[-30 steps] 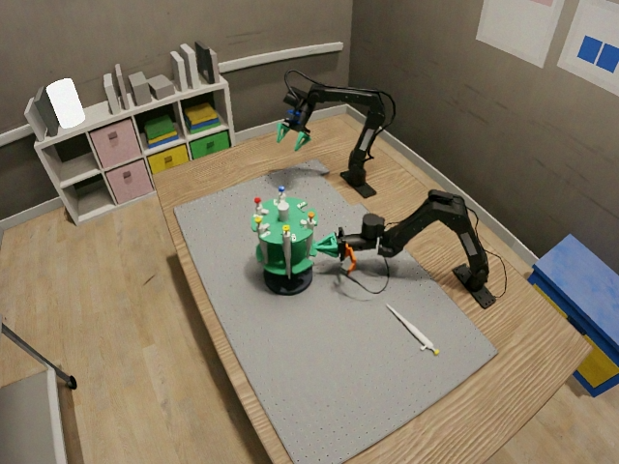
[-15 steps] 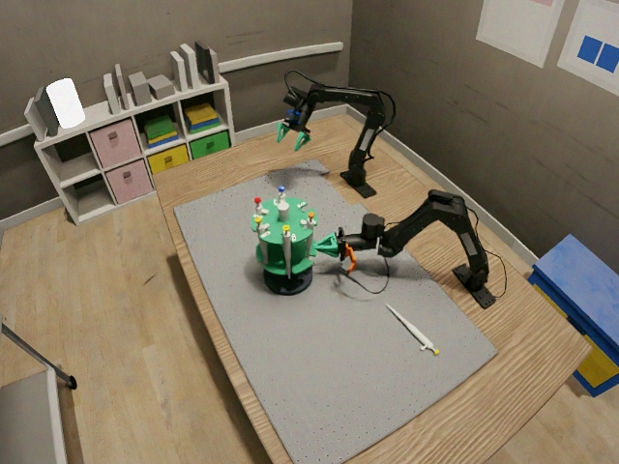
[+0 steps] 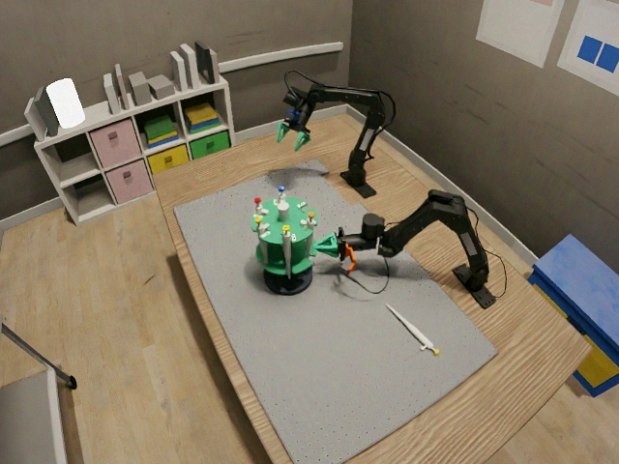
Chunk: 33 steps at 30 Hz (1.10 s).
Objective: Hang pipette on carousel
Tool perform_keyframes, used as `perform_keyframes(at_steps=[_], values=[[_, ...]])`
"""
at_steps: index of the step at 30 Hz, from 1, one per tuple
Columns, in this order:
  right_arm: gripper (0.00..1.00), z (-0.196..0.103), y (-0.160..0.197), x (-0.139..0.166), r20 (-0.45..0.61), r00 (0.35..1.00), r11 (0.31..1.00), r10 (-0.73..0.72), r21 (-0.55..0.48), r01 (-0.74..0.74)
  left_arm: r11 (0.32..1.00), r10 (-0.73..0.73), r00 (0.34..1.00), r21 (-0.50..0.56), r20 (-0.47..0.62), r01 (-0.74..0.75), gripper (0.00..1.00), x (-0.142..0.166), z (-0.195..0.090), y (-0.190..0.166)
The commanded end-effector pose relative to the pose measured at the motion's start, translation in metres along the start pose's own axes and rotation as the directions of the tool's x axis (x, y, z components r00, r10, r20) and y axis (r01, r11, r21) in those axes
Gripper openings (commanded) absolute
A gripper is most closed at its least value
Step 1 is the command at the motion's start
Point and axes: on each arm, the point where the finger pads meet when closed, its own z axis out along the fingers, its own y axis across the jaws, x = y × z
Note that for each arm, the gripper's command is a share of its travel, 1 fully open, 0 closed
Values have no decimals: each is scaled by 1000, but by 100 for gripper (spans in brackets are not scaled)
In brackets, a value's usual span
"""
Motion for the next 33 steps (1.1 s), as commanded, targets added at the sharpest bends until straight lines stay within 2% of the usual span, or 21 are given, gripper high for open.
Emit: perform_keyframes(at_steps=[1, 2, 4, 5, 6, 9, 12, 14, 16, 18, 26, 27, 33], values=[[100, -1, -4, -5, 23, 1000, 1000, -8, -2, 8, 997, -16, 999, 74, -36, 18, 0, -4, 6, -36], [100, -1, -4, -5, 23, 1000, 1000, -8, -2, 8, 999, -3, 997, 40, -72, 6, 0, -8, 0, -19], [100, -1, -4, -5, 23, 1000, 1000, -8, -2, 8, 999, 1, 991, 39, -137, 5, 0, -10, 0, -19], [100, -1, -4, -5, 23, 1000, 1000, -8, -2, 8, 1000, 2, 991, 26, -137, 1, 0, -11, 2, -17], [100, -1, -4, -5, 23, 1000, 1000, -8, -2, 8, 998, -2, 991, 56, -137, 9, 0, -11, 7, -31], [100, -1, -4, -5, 23, 1000, 1000, -8, -2, 8, 998, -2, 991, 60, -137, 10, 0, -15, 8, -32], [100, -1, -4, -5, 23, 1000, 1000, -8, -2, 8, 1000, -3, 990, 30, -139, 7, 0, -12, 5, -15], [100, -1, -4, -5, 23, 1000, 1000, -8, -2, 8, 999, 5, 978, 41, -209, 4, 0, -20, 1, -19], [100, -1, -4, -5, 23, 1000, 1000, -8, -2, 8, 999, 5, 978, 41, -209, 4, 0, -20, 1, -19], [100, -1, -4, -5, 23, 1000, 1000, -8, -2, 8, 999, 8, 966, 53, -257, 5, 0, -21, 9, -28], [100, -1, -4, -5, 23, 1000, 1000, -8, -2, 8, 1000, 2, 966, 31, -259, 6, 0, -25, 5, -12], [100, -1, -4, -5, 23, 1000, 1000, -8, -2, 8, 1000, 8, 956, 25, -293, 0, 0, -30, 11, -9], [100, -1, -4, -5, 23, 1000, 1000, -8, -2, 8, 1000, 4, 955, 31, -297, 5, 0, -29, 8, -12]])
